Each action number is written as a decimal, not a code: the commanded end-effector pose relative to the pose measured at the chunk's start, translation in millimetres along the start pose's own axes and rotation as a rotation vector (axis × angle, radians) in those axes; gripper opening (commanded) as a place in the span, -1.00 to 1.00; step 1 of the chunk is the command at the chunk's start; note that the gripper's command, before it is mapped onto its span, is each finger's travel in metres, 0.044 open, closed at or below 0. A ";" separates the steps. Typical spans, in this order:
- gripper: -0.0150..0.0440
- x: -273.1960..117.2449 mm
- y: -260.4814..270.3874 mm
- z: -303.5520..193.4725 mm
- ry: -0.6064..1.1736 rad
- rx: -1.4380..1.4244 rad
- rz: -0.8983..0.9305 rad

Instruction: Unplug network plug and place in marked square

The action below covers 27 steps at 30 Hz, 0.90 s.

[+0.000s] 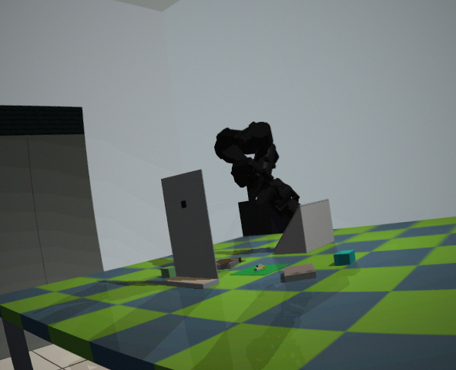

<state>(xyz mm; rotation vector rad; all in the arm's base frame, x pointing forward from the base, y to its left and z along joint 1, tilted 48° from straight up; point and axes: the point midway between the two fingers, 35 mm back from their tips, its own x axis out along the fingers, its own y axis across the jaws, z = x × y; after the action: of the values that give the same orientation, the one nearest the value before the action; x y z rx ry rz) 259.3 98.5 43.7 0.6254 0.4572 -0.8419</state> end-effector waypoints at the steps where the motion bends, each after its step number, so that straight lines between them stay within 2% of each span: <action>1: 0.04 -13.4 9.4 -0.2 -0.001 0.009 0.003; 17: 0.04 -50.9 28.2 4.2 -0.009 0.018 0.006; 27: 0.93 -50.9 28.2 4.2 -0.009 0.018 0.006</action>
<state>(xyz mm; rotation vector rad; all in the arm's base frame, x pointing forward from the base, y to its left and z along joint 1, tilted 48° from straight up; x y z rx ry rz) 252.0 136.8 85.3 0.6342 0.4450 -0.8432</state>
